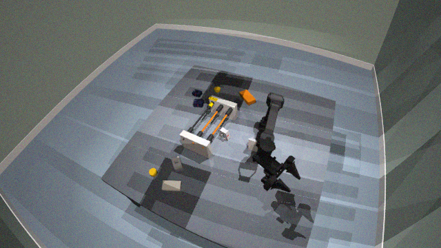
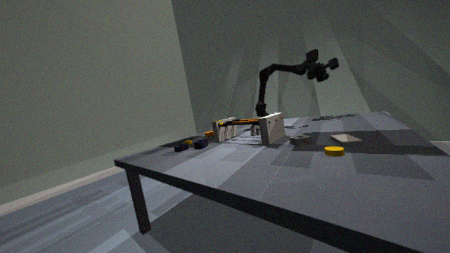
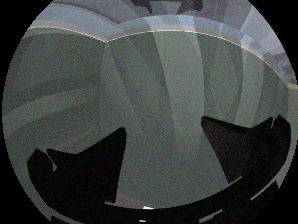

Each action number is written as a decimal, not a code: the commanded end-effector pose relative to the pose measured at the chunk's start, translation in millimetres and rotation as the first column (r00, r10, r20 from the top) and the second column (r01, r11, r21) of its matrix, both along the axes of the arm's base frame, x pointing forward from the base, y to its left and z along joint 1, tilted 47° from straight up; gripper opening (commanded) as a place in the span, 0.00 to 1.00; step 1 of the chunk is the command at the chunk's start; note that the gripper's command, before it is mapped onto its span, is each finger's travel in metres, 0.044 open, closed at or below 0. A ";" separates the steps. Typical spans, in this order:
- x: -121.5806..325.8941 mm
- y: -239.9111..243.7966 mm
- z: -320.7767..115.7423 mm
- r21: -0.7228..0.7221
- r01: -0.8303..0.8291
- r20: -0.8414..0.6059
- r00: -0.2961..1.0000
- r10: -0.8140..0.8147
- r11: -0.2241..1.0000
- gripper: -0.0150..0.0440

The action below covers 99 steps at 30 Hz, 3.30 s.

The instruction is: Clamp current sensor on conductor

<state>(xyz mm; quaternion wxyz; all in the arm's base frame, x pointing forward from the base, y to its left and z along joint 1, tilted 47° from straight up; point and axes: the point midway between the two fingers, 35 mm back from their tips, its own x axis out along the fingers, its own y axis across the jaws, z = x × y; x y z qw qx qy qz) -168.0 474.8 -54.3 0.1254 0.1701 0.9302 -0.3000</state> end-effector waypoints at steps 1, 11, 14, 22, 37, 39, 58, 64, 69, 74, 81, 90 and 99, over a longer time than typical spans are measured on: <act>1.0 0.4 0.6 0.004 0.002 0.002 1.000 -0.002 1.000 0.98; 99.4 24.1 59.5 0.378 0.095 0.196 0.964 -0.180 0.921 1.00; 149.2 28.9 85.0 0.529 0.095 0.287 0.915 -0.283 0.843 1.00; 276.9 7.3 150.6 0.771 -0.063 0.504 0.668 -0.548 0.634 1.00; 449.4 -123.2 251.1 0.588 -0.502 0.678 -0.121 -0.725 0.634 1.00; 467.5 -149.7 264.7 0.506 -0.530 0.670 -0.255 -0.697 0.681 1.00; 498.3 -441.9 368.8 -0.494 0.135 0.178 -0.951 0.251 0.859 1.00; 483.7 -474.8 377.2 -0.588 0.271 0.086 -0.916 0.392 0.762 1.00; 483.7 -474.8 377.2 -0.588 0.271 0.086 -0.916 0.392 0.762 1.00; 504.8 -480.8 354.0 -0.581 0.229 0.285 -0.841 0.459 0.781 1.00; 526.8 -492.3 293.6 -0.672 0.162 0.608 -0.436 0.663 0.722 1.00; 526.6 -495.5 280.5 -0.923 0.003 0.385 0.002 0.923 0.385 1.00; 523.1 -495.0 284.8 -0.956 -0.078 0.281 0.043 0.959 0.283 1.00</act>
